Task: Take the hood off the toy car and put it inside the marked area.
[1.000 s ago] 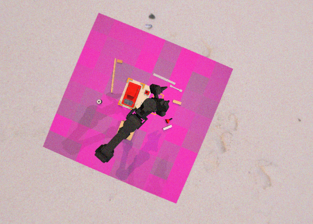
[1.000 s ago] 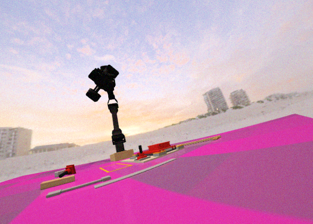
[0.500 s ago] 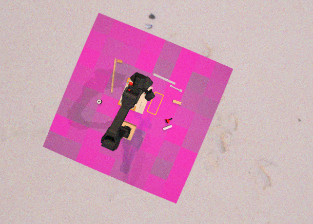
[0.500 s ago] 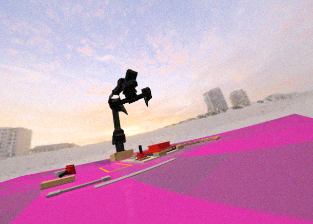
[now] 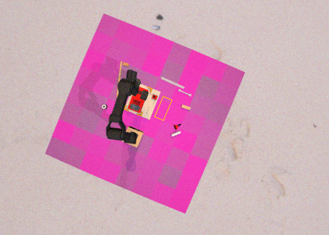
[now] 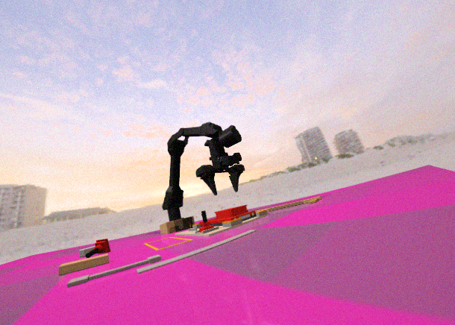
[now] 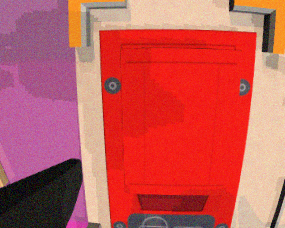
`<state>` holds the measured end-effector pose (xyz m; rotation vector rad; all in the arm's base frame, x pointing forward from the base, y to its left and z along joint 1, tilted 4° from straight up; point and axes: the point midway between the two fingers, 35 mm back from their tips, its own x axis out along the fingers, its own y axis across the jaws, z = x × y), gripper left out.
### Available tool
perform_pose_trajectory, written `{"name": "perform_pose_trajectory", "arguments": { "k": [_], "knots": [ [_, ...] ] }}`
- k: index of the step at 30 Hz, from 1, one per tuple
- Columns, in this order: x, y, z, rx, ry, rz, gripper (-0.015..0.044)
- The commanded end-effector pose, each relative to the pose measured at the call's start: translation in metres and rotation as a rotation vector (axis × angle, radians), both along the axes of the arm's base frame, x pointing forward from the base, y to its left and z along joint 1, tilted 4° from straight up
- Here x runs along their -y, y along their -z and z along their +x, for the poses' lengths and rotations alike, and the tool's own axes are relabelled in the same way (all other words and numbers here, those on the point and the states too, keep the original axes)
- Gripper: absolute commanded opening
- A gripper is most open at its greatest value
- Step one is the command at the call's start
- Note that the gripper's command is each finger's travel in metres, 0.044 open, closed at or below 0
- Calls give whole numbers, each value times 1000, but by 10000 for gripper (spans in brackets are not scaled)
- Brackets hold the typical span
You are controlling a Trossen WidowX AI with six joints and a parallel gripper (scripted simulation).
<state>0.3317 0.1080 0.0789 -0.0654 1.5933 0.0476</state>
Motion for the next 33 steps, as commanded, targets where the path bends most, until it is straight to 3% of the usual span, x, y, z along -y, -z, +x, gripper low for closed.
{"name": "perform_pose_trajectory", "arguments": {
  "k": [1,33],
  "knots": [
    [0,0,-1,-12,-18,2,440],
    [-1,21,0,-12,-18,2,440]
  ]
}}
